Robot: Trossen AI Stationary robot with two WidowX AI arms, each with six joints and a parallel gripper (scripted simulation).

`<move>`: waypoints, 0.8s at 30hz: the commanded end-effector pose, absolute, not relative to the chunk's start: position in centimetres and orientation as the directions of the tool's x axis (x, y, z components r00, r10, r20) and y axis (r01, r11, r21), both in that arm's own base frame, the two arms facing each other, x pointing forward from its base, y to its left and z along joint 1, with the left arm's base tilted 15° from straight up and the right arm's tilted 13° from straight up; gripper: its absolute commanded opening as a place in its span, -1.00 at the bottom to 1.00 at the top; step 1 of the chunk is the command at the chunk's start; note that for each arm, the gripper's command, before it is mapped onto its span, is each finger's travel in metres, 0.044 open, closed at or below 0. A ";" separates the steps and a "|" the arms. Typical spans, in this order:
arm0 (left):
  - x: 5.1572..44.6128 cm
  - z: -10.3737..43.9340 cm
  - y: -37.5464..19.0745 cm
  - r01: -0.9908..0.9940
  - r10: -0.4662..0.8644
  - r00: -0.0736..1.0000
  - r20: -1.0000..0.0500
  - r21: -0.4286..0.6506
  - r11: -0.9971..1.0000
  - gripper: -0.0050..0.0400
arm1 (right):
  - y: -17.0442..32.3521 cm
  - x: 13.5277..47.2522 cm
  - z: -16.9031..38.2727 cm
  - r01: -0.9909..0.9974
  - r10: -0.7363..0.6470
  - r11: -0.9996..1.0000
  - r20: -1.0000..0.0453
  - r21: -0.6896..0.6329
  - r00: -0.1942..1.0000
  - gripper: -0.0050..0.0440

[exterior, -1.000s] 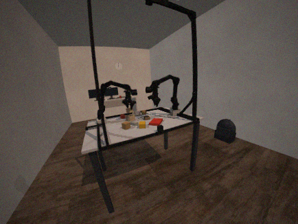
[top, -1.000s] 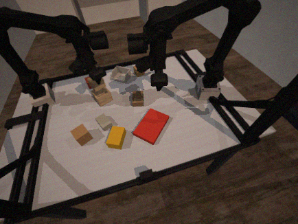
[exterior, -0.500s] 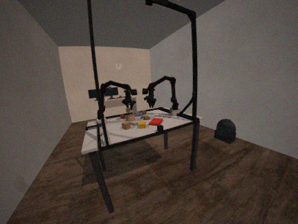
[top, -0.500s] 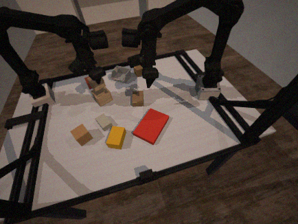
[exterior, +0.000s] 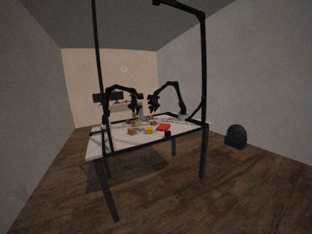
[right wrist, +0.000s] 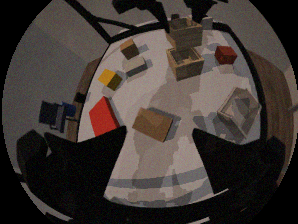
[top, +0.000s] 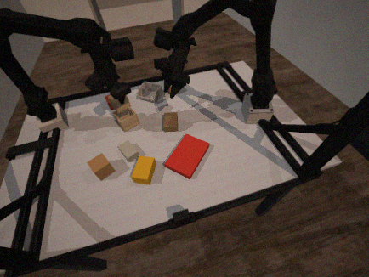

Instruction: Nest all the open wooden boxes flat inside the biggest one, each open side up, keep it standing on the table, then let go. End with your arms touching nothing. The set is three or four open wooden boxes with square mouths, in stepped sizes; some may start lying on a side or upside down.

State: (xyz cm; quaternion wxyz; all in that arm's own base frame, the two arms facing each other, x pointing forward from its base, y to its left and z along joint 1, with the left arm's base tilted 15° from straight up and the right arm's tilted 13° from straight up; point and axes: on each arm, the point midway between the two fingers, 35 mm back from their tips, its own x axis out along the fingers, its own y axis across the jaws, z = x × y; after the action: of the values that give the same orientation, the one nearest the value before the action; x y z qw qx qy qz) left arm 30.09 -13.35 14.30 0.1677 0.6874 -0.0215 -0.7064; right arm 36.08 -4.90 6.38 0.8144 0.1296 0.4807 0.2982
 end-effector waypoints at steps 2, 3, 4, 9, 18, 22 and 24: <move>30.0 14.3 -13.3 0.201 -0.267 0.000 -0.964 0.261 -0.944 -0.78 | -7.5 37.1 5.8 -0.463 0.651 0.756 -0.601 0.462 0.463 0.84; 30.0 14.3 -13.3 0.201 -0.267 0.000 -0.964 0.261 -0.944 -0.78 | -8.1 37.3 5.6 -0.483 0.656 0.752 -0.577 0.448 0.487 0.84; 30.0 14.3 -13.3 0.201 -0.267 0.000 -0.964 0.261 -0.944 -0.78 | -8.8 37.4 5.5 -0.502 0.659 0.750 -0.553 0.431 0.509 0.84; 30.0 14.3 -13.3 0.201 -0.267 0.000 -0.964 0.261 -0.944 -0.78 | -12.4 37.6 4.9 -0.581 0.662 0.748 -0.425 0.320 0.618 0.84; 30.0 14.3 -13.3 0.201 -0.267 0.000 -0.964 0.261 -0.944 -0.78 | -15.9 36.9 4.5 -0.621 0.642 0.765 -0.293 0.173 0.709 0.84; 30.0 14.3 -13.3 0.201 -0.267 0.000 -0.964 0.261 -0.944 -0.78 | -16.0 36.9 4.5 -0.621 0.641 0.765 -0.290 0.170 0.710 0.84; 30.0 14.3 -13.3 0.201 -0.267 0.000 -0.964 0.261 -0.944 -0.78 | -16.0 36.9 4.5 -0.621 0.641 0.765 -0.290 0.170 0.710 0.84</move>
State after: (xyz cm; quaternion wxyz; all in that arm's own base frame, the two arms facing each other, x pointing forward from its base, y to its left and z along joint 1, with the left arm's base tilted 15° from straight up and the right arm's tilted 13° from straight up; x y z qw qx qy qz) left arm 30.08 -13.35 14.32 0.1675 0.6875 -0.0219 -0.7062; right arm 37.02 -15.78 4.59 0.9226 0.0330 0.1785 0.3405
